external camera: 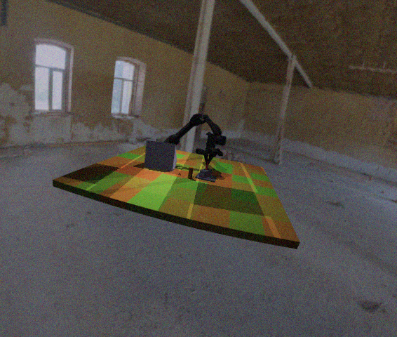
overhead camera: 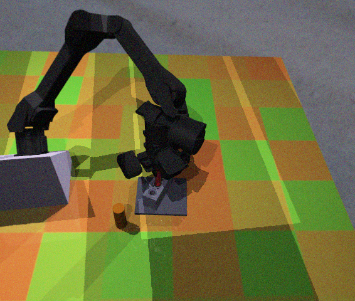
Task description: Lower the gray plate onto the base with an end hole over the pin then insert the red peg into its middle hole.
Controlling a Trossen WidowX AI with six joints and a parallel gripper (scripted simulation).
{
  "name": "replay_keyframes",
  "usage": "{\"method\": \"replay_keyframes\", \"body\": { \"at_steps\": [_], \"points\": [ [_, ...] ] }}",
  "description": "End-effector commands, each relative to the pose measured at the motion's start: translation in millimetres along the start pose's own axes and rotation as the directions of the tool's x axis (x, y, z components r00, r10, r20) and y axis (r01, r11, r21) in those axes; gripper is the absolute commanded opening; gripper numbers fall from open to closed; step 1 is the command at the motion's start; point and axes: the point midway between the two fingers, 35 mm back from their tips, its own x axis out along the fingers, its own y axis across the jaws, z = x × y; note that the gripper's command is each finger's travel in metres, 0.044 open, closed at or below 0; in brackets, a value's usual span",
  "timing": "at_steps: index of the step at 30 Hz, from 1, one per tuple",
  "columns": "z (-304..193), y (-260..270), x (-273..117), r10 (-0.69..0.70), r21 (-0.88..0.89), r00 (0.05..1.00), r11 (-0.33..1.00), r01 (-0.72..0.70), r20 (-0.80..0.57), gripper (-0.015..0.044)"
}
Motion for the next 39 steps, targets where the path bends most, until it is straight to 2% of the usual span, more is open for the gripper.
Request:
{"method": "replay_keyframes", "body": {
  "at_steps": [1,35,39],
  "points": [
    [-0.1,-0.9,6.2,0.001,0.006,1.000,1.000,-0.001,-0.005,0.0000],
    [-1.3,0.5,5.9,-0.005,-0.003,1.000,1.000,0.005,-0.002,0.0000],
    [-1.3,0.5,5.9,-0.005,-0.003,1.000,1.000,0.005,-0.002,0.0105]
  ]
}}
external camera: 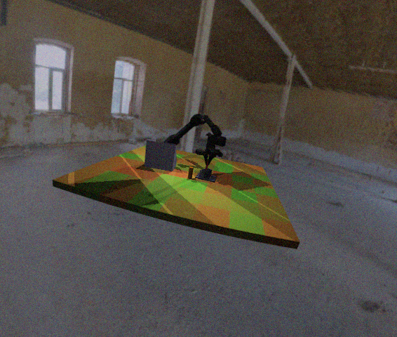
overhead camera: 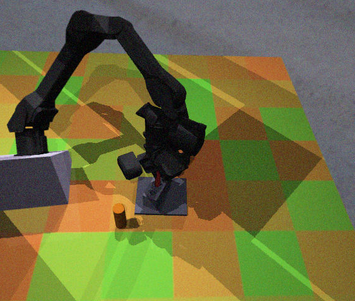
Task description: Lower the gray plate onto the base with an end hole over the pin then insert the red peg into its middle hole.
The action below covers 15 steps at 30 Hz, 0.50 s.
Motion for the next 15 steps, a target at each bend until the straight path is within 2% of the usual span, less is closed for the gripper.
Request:
{"method": "replay_keyframes", "body": {
  "at_steps": [1,2,15],
  "points": [
    [0.0,0.1,-0.1,0.000,0.000,1.000,1.000,0.000,0.000,0.0131],
    [0.0,0.1,-0.1,0.000,0.000,1.000,1.000,0.000,0.000,0.0150],
    [0.2,-0.1,-2.4,0.003,0.005,1.000,1.000,-0.003,-0.002,0.0150]
  ]
}}
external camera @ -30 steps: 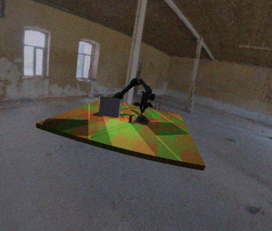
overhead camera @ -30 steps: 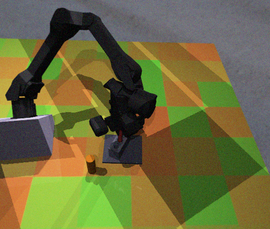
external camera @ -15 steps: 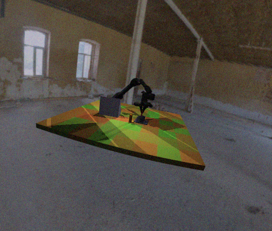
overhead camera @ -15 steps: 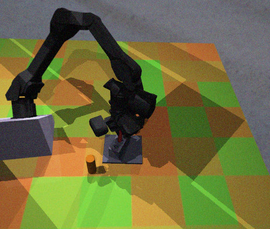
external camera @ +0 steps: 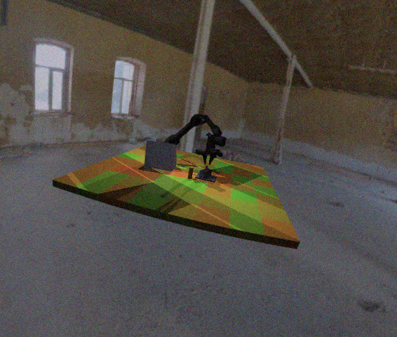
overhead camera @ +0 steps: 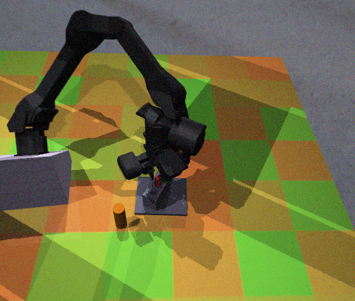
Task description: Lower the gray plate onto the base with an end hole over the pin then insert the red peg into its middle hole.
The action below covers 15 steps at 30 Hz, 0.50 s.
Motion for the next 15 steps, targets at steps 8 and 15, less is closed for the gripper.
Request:
{"method": "replay_keyframes", "body": {
  "at_steps": [8,15],
  "points": [
    [0.2,-1.2,-7.0,0.004,0.008,1.000,1.000,-0.004,-0.004,0.0150],
    [-0.2,-1.7,-11.6,0.004,0.008,1.000,1.000,-0.004,-0.003,0.0150]
  ]
}}
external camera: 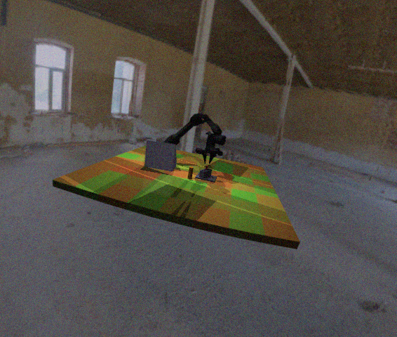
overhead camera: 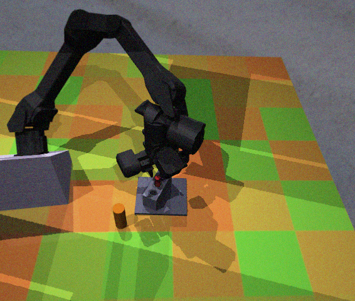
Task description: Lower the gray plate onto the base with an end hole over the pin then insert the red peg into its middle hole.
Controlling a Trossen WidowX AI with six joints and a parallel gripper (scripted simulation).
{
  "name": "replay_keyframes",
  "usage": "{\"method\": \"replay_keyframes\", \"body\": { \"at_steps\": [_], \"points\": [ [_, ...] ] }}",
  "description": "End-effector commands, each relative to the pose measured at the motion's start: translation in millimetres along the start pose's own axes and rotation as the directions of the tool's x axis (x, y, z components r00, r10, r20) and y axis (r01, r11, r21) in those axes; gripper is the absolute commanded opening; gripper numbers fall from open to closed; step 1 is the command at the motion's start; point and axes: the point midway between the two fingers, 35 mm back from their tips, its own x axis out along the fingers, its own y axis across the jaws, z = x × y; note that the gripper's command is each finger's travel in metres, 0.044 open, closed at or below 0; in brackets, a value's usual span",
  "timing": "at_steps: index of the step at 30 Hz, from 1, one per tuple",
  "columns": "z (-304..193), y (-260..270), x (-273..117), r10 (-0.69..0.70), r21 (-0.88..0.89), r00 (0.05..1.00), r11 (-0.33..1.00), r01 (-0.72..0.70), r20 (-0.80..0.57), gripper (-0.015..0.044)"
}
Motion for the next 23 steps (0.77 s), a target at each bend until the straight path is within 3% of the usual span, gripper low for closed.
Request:
{"method": "replay_keyframes", "body": {
  "at_steps": [1,23],
  "points": [
    [0,0,-4,-0.002,-0.006,1.000,1.000,0.002,0.003,0.0150],
    [-3,0,-17,-0.003,-0.005,1.000,1.000,0.003,0.003,0.0150]
  ]
}}
